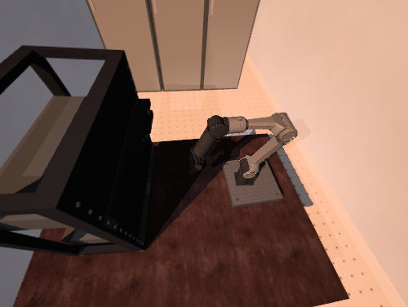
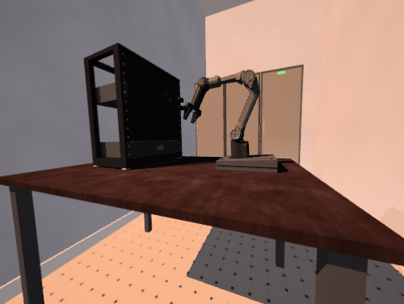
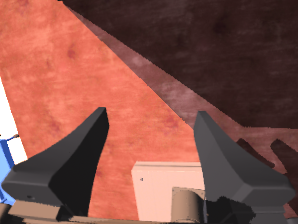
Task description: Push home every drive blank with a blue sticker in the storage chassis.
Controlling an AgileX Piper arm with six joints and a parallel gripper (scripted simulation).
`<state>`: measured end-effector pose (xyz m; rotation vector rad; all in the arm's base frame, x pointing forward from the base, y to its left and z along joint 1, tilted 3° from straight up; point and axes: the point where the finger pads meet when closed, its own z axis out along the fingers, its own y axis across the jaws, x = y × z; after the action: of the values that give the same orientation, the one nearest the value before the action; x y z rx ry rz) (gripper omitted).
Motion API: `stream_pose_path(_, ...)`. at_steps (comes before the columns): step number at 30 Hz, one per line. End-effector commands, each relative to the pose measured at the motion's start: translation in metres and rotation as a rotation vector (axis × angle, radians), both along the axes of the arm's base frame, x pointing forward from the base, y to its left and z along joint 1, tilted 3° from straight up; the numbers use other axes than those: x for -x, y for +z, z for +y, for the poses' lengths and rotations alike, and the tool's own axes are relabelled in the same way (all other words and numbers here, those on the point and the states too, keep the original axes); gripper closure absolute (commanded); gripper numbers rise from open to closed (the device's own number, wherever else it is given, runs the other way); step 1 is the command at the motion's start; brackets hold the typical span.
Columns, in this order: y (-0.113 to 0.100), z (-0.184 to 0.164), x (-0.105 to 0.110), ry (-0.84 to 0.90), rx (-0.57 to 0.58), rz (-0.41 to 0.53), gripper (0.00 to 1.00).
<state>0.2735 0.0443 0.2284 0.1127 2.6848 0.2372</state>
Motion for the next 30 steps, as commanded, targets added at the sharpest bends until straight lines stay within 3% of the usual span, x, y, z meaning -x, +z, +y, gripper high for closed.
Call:
stream_pose_path(1, 0.0004, 0.0, -0.0001, 0.0, 0.0, -0.001, 0.0)
stream_pose_path(30, 0.0004, 0.0, -0.0001, 0.0, 0.0, -0.001, 0.0)
